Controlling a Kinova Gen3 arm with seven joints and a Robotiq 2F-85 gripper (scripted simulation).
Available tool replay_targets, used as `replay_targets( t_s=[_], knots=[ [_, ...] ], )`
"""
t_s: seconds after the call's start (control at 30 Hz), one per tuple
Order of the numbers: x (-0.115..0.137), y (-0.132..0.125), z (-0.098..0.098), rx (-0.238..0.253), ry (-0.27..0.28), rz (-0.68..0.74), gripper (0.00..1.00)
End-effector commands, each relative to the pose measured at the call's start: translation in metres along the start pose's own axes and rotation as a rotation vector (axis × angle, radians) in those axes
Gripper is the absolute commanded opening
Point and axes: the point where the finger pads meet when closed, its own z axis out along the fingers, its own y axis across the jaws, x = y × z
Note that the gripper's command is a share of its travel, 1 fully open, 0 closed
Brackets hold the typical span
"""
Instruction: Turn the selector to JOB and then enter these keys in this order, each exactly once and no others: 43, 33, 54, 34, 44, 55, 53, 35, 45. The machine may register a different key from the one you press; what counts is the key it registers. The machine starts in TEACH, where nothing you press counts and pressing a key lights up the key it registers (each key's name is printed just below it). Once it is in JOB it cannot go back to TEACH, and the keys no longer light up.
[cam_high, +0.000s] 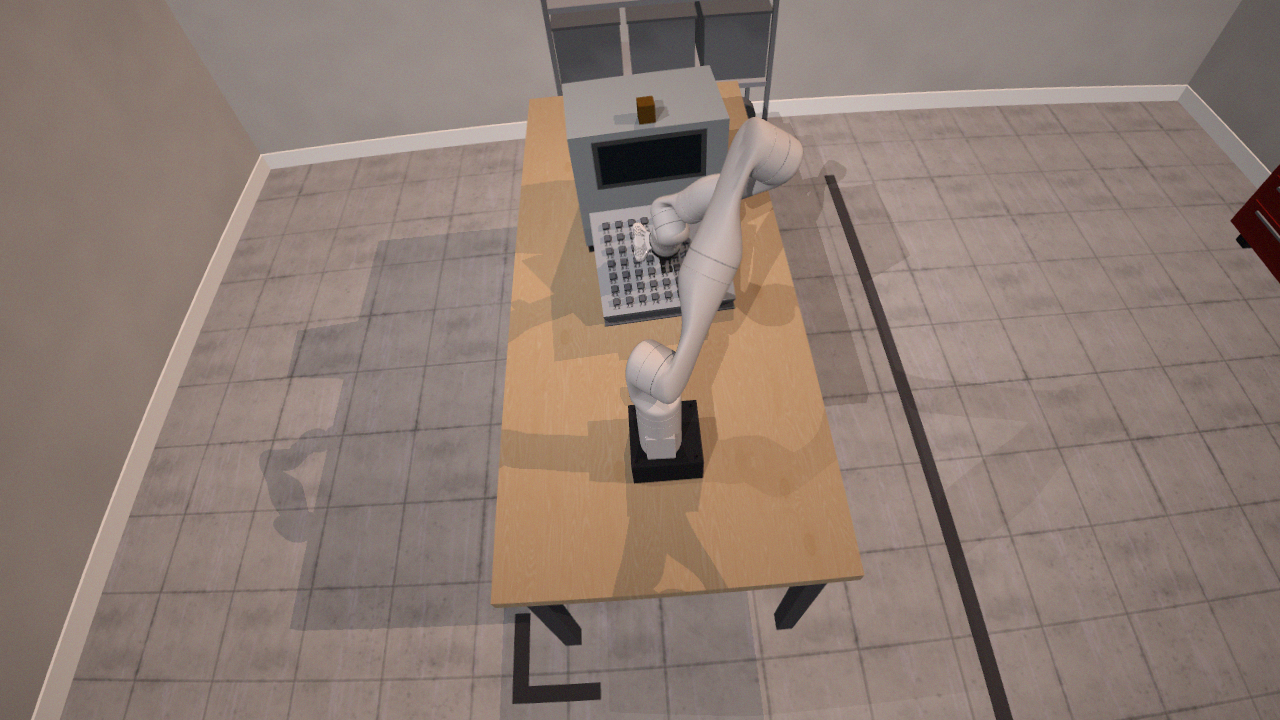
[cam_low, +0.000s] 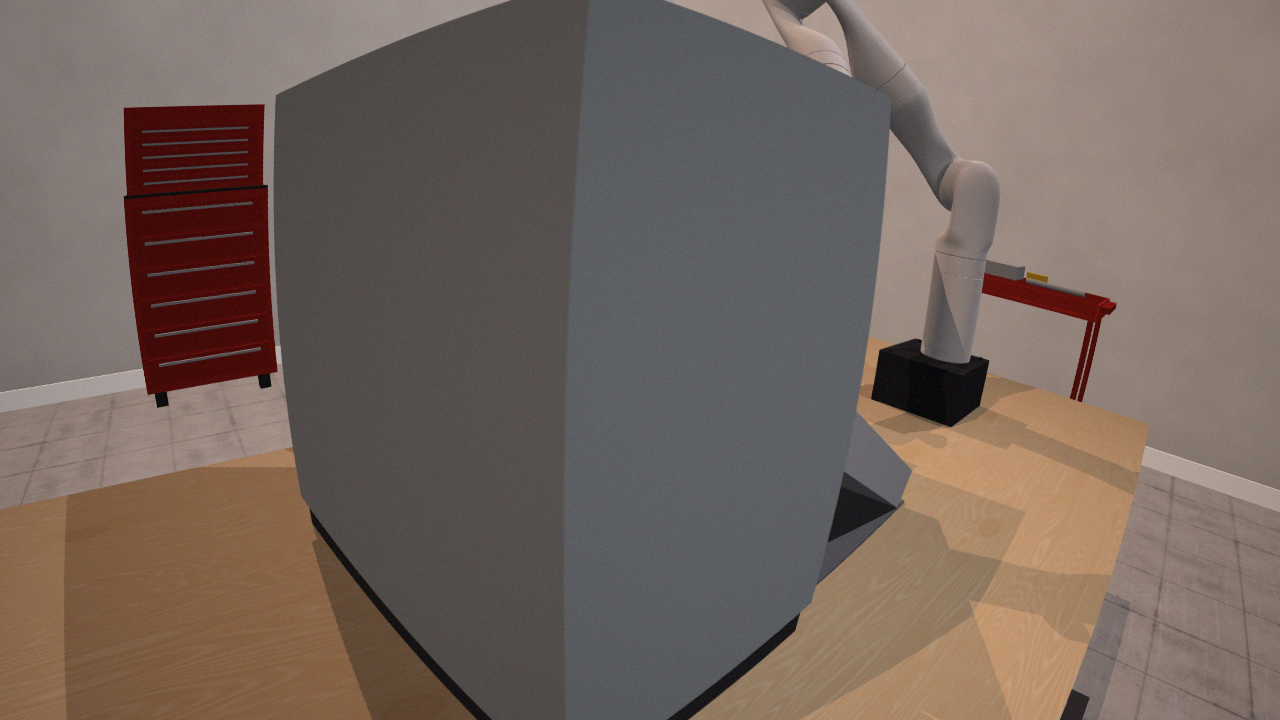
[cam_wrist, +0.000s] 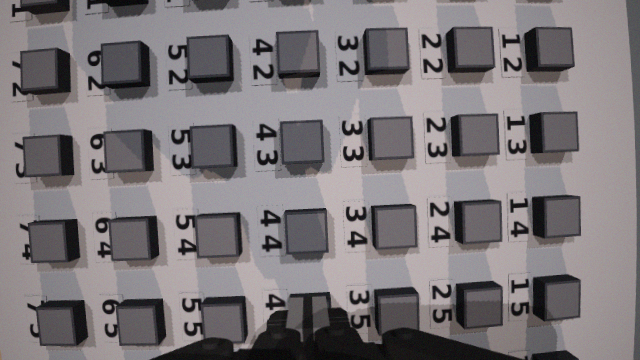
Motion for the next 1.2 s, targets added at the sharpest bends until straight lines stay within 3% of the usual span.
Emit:
replay_targets(
  t_s=[0.0, 0.6, 1.0, 1.17],
  knots=[
    [0.000, 0.001, -0.003, -0.001, 0.000, 0.000, 0.10],
    [0.000, 0.001, -0.026, -0.001, 0.000, 0.000, 0.10],
    [0.000, 0.001, -0.029, -0.001, 0.000, 0.000, 0.10],
    [0.000, 0.016, -0.029, -0.001, 0.000, 0.000, 0.10]
  ],
)
